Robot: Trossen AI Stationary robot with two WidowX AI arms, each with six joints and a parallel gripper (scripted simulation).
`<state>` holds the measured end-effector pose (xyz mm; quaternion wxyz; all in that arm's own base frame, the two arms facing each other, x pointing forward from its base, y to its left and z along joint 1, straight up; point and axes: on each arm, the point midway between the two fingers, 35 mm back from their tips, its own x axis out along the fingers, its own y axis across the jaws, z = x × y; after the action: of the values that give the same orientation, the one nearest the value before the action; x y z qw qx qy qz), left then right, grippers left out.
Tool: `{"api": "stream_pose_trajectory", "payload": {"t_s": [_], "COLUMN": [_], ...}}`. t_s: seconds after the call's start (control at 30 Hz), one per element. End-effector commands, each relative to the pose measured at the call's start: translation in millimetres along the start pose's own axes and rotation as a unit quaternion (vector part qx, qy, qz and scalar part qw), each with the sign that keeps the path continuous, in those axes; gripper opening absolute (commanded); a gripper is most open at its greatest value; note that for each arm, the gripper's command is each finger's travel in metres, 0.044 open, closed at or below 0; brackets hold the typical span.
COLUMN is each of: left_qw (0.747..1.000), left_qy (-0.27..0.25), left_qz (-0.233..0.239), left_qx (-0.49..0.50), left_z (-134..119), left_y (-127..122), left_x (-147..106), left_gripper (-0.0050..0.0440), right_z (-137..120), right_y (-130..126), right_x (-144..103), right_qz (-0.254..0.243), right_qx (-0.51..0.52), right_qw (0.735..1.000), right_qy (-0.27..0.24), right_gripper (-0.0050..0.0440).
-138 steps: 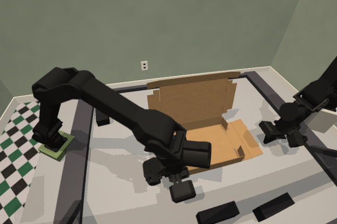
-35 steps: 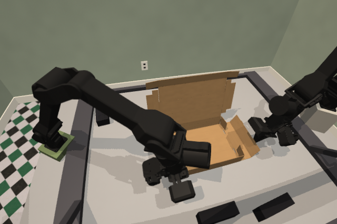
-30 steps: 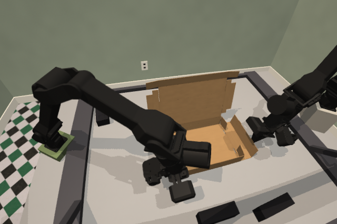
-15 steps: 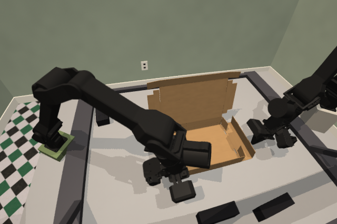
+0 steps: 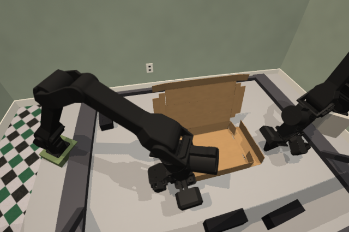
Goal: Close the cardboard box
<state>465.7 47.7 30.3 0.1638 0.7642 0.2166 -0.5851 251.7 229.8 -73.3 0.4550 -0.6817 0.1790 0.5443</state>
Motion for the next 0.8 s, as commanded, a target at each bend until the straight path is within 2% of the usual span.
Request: {"api": "stream_pose_trajectory", "payload": {"t_s": [0.0, 0.1, 0.2, 0.37, 0.63, 0.77], "left_qw": [1.000, 1.000, 1.000, 1.000, 1.000, 1.000], "left_qy": [0.014, 0.014, 0.014, 0.014, 0.014, 0.014], "left_qz": [0.009, 0.009, 0.009, 0.009, 0.009, 0.009], "left_qx": [0.000, 0.000, 0.000, 0.000, 0.000, 0.000], "left_z": [-7.1, -7.1, -7.1, -7.1, -7.1, -7.1], "left_y": [2.4, 2.4, 2.4, 2.4, 2.4, 2.4], "left_x": [-11.5, -11.5, -11.5, -11.5, -11.5, -11.5], "left_gripper": [0.0000, 0.0058, 0.0058, 0.0058, 0.0058, 0.0058], "right_z": [0.8, -2.1, -8.8, -18.8, -49.1, -63.2], "right_y": [-7.9, -13.2, -24.6, -39.3, -100.1, -121.6], "right_x": [-3.7, -2.7, -1.9, -3.7, -13.7, -16.9], "right_qz": [-0.012, -0.001, 0.023, 0.055, 0.084, 0.101], "right_qx": [0.002, 0.001, 0.000, -0.001, -0.002, -0.001], "right_qw": [1.000, 1.000, 1.000, 0.998, 0.996, 0.995], "right_qy": [-0.001, 0.002, 0.006, 0.011, 0.013, 0.014], "right_gripper": [0.0000, 0.0069, 0.0141, 0.0145, 0.0145, 0.0145]}}
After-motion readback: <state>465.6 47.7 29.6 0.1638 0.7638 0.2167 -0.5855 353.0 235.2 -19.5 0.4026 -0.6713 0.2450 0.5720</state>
